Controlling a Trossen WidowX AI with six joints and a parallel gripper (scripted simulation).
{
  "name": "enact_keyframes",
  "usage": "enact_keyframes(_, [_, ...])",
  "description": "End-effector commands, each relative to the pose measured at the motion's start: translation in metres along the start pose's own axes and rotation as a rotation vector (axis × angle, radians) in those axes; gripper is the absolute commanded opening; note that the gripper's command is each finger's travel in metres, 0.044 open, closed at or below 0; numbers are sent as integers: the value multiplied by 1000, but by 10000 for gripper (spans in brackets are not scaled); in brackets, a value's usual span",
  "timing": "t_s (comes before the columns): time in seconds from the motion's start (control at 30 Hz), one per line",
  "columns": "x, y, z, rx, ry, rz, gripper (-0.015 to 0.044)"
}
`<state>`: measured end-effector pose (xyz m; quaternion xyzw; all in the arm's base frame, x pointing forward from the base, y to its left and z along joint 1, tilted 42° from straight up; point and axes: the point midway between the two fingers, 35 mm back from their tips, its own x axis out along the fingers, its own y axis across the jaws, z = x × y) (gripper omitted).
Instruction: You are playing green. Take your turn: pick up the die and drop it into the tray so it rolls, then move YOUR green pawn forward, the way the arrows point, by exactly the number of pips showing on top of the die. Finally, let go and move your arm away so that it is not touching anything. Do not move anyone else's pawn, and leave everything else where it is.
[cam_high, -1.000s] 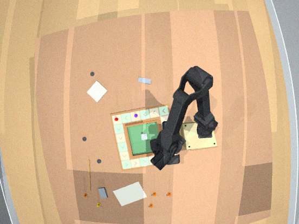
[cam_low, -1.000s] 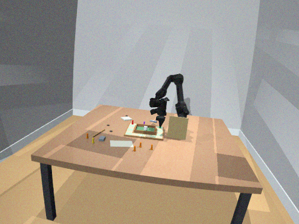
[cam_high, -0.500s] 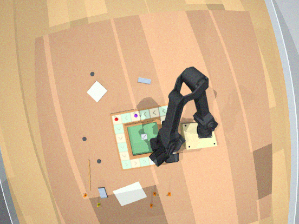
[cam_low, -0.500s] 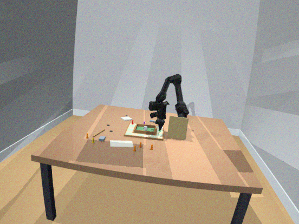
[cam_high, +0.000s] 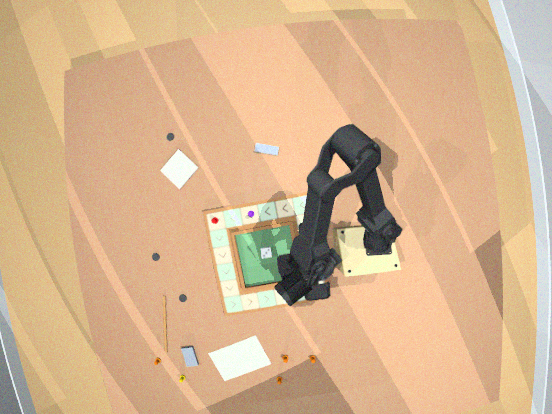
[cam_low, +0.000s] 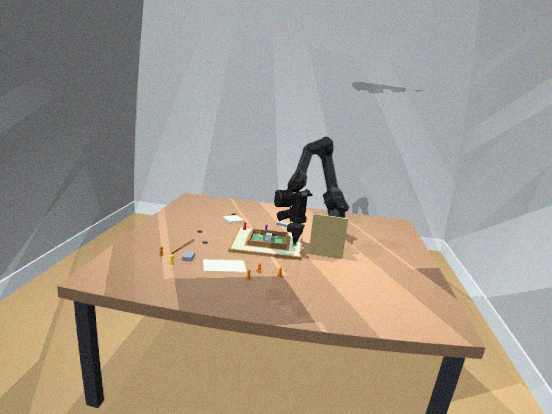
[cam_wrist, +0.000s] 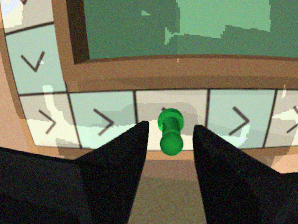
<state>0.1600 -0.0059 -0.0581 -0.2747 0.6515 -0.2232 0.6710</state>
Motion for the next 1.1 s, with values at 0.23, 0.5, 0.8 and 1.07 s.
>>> enact_keyframes(0.23, [-51, 1, 0, -7, 2, -4, 420])
enact_keyframes(0.5, [-87, -4, 5, -18, 2, -2, 440])
enact_keyframes(0.8, [-125, -20, 7, -36, 3, -3, 440])
enact_keyframes(1.07, [-125, -20, 7, -36, 3, -3, 440])
